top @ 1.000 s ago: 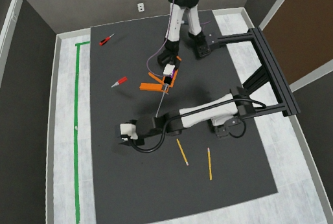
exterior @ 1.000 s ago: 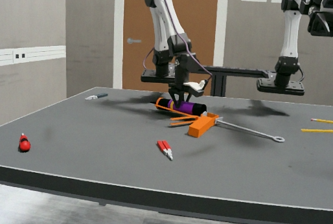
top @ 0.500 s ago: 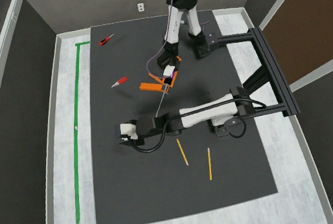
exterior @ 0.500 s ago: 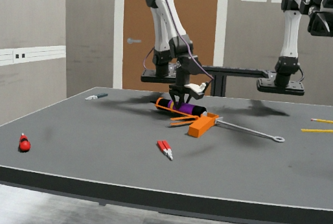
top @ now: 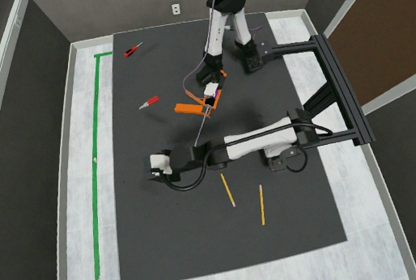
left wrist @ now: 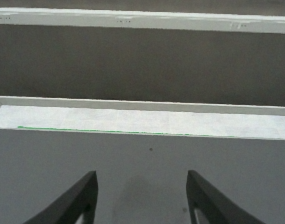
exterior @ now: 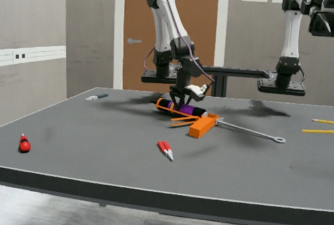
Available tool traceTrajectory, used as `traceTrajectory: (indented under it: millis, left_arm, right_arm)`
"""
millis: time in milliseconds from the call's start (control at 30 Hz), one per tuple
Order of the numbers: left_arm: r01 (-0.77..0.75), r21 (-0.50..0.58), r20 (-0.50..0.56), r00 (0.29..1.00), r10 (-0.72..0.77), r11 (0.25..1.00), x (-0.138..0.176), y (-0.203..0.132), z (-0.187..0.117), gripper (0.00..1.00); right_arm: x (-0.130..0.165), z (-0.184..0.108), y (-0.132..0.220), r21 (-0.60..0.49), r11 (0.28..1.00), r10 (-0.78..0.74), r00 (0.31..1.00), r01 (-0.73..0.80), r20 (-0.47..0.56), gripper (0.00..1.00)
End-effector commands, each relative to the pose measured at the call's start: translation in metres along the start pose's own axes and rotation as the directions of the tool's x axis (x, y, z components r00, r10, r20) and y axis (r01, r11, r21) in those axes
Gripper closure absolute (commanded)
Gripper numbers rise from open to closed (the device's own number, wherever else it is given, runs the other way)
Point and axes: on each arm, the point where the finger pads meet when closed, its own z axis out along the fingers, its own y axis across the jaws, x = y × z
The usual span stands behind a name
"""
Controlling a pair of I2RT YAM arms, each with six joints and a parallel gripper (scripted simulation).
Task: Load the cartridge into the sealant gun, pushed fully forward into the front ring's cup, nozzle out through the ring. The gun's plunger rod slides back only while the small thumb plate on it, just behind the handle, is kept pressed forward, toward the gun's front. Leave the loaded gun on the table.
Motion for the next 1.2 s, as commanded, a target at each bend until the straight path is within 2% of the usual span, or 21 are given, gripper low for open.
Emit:
traceTrajectory:
  millis: [0, 167, 300, 533, 767, 833, 967, 1167]
  left_arm:
    - [0.01, 0.004, 0.028, 1.0, -0.01, 1.0, -0.017, -0.003, -0.008, 0.5]
    - [0.01, 0.004, 0.028, 1.0, -0.01, 1.0, -0.017, -0.003, -0.008, 0.5]
    - [0.01, 0.004, 0.028, 1.0, -0.01, 1.0, -0.017, -0.003, -0.008, 0.5]
    - [0.01, 0.004, 0.028, 1.0, -0.01, 1.0, -0.017, -0.003, -0.008, 0.5]
    - [0.01, 0.004, 0.028, 1.0, -0.01, 1.0, -0.017, -0.003, -0.008, 0.5]
    - [0.01, 0.004, 0.028, 1.0, -0.01, 1.0, -0.017, -0.003, -0.008, 0.5]
    - [0.01, 0.004, 0.028, 1.0, -0.01, 1.0, -0.017, -0.003, -0.008, 0.5]
    - [0.01, 0.004, 0.028, 1.0, -0.01, 1.0, -0.017, -0.003, -0.008, 0.5]
  right_arm:
    - [-0.008, -0.002, -0.001, 0.003, 1.0, 0.0, 1.0, 0.0, -0.009, 1.0]
    - [-0.009, 0.0, -0.002, 0.0, 1.0, 0.001, 1.0, -0.001, -0.021, 1.0]
    - [-0.023, -0.01, -0.01, 0.025, 1.0, 0.003, 0.999, -0.004, 0.052, 1.0]
    - [-0.02, -0.011, -0.01, 0.028, 1.0, 0.005, 0.999, -0.007, 0.05, 1.0]
    - [-0.006, -0.006, -0.002, 0.011, 1.0, -0.005, 1.0, 0.005, 0.005, 1.0]
    - [-0.014, -0.01, -0.013, 0.027, 1.0, 0.01, 0.999, -0.011, 0.032, 1.0]
    - [-0.001, -0.004, -0.006, 0.019, 1.0, 0.004, 1.0, -0.005, 0.007, 1.0]
    - [-0.009, -0.003, -0.007, 0.014, 1.0, 0.004, 0.999, -0.005, 0.046, 1.0]
